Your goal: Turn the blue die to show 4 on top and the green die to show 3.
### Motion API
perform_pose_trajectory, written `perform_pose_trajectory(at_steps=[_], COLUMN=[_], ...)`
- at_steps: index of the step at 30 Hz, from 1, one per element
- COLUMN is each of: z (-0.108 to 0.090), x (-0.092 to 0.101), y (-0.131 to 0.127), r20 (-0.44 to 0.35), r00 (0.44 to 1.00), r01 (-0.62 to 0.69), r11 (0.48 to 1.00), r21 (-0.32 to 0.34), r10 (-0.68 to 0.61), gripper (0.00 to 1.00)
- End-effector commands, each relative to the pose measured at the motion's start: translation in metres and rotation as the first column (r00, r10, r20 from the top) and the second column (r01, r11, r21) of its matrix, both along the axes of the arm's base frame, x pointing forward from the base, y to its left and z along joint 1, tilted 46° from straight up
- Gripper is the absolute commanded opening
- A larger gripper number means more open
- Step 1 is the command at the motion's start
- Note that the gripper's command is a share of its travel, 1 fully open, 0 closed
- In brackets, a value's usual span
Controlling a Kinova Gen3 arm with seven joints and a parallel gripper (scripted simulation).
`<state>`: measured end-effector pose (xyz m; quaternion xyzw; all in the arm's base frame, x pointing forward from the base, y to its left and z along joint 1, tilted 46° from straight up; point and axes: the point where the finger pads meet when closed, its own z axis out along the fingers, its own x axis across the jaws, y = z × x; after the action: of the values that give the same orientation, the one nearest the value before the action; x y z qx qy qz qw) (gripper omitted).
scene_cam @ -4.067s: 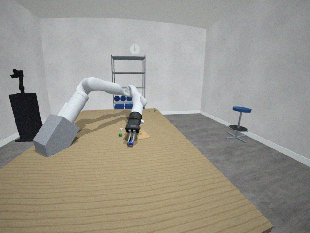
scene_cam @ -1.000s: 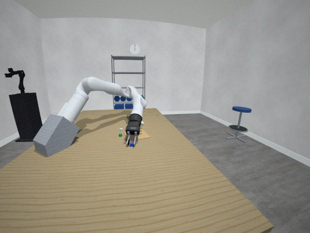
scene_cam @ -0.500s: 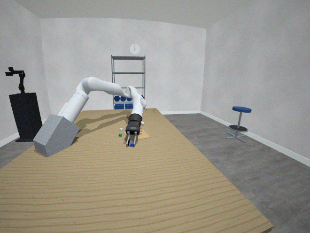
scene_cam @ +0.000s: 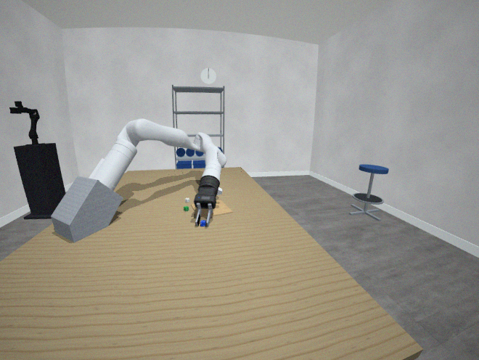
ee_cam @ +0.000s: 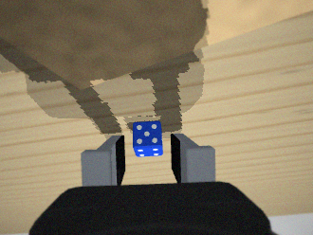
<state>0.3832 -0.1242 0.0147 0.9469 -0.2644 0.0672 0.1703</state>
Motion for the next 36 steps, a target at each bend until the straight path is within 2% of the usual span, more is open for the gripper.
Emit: perform_pose_trajectory(at_steps=[1, 19, 31, 36], z=[0.001, 0.044, 0.05, 0.062], x=[0.0, -0.002, -0.004, -0.012], y=[0.0, 0.016, 0.015, 0.006], r20=[0.001, 0.001, 0.001, 0.001], r00=[1.0, 1.0, 1.0, 1.0], r01=[0.001, 0.001, 0.001, 0.001], r11=[1.0, 1.0, 1.0, 1.0], r21=[0.0, 0.0, 0.0, 0.0], r10=[-0.001, -0.001, -0.001, -0.001], gripper=[0.64, 0.64, 0.64, 0.64])
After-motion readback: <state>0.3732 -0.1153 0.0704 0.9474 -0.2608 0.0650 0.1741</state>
